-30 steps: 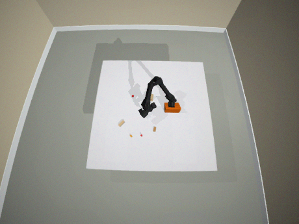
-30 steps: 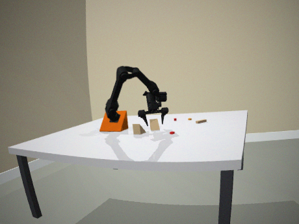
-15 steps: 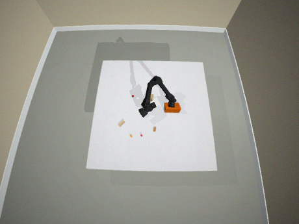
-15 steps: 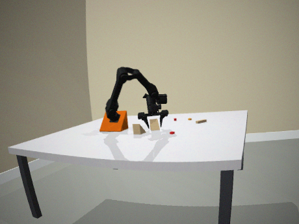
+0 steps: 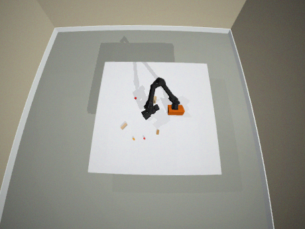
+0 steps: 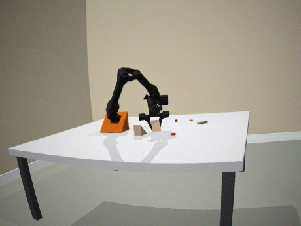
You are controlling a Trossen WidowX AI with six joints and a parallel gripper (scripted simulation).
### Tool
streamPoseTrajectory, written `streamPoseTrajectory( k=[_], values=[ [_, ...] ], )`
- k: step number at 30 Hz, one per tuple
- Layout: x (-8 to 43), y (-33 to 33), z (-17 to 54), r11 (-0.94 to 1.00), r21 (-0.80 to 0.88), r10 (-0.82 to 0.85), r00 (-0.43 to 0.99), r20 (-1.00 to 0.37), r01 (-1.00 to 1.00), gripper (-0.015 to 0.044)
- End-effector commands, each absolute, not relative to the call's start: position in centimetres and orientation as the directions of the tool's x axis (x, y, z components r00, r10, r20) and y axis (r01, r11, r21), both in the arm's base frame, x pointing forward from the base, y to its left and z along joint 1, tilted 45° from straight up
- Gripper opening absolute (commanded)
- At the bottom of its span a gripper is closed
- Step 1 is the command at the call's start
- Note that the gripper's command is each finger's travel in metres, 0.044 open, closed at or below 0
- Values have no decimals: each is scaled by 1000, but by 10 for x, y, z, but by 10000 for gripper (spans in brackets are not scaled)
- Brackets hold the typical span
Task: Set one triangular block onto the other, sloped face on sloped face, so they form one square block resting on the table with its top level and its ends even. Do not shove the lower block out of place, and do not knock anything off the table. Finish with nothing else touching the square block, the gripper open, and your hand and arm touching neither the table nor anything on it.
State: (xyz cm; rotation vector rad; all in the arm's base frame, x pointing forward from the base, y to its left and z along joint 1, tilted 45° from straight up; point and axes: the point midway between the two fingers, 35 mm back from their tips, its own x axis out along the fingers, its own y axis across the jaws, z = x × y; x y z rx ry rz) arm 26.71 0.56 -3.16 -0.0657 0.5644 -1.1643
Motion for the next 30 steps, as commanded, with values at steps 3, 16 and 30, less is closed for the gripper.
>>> streamPoseTrajectory(
  k=[3,16,30],
  values=[
    [267,8,-30,410,-334,-881,273,-386,849,0],
    [273,7,-13,407,-340,-785,133,-605,848,0],
    [285,2,10,404,-341,-553,-70,-830,849,0]
  ],
)
